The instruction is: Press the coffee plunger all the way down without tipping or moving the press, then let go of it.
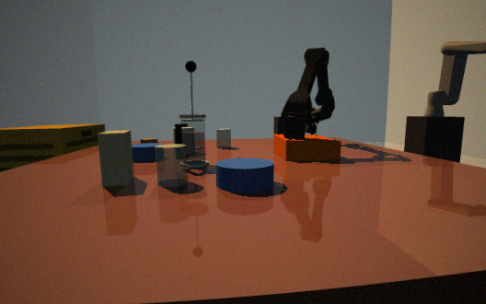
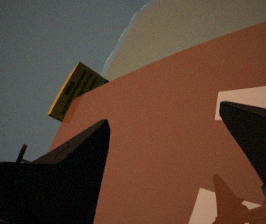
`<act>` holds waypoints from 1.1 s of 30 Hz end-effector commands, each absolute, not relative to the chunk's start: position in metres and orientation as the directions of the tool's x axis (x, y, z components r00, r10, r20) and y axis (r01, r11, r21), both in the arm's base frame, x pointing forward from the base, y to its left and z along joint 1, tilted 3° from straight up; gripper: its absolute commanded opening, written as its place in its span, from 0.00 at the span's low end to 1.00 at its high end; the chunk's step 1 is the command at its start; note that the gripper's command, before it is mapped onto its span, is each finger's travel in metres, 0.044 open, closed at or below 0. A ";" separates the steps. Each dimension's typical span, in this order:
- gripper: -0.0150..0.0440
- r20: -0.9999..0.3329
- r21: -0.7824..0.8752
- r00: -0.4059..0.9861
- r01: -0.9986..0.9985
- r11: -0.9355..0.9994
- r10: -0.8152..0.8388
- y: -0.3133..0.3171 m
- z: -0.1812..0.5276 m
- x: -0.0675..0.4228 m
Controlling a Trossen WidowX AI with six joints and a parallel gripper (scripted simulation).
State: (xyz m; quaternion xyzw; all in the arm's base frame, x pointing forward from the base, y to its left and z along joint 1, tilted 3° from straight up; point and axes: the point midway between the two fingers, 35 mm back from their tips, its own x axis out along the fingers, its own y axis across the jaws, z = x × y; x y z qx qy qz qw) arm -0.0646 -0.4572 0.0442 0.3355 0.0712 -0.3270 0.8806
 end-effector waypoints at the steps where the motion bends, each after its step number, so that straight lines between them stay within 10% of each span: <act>1: 0.98 -0.348 0.537 0.776 0.625 0.566 -0.527 -0.457 0.044 -0.063; 16: 1.00 -0.488 0.414 0.835 0.479 0.774 -0.255 -0.430 0.112 0.142; 33: 1.00 -0.604 0.222 0.797 0.193 0.956 -0.020 -0.257 0.190 0.329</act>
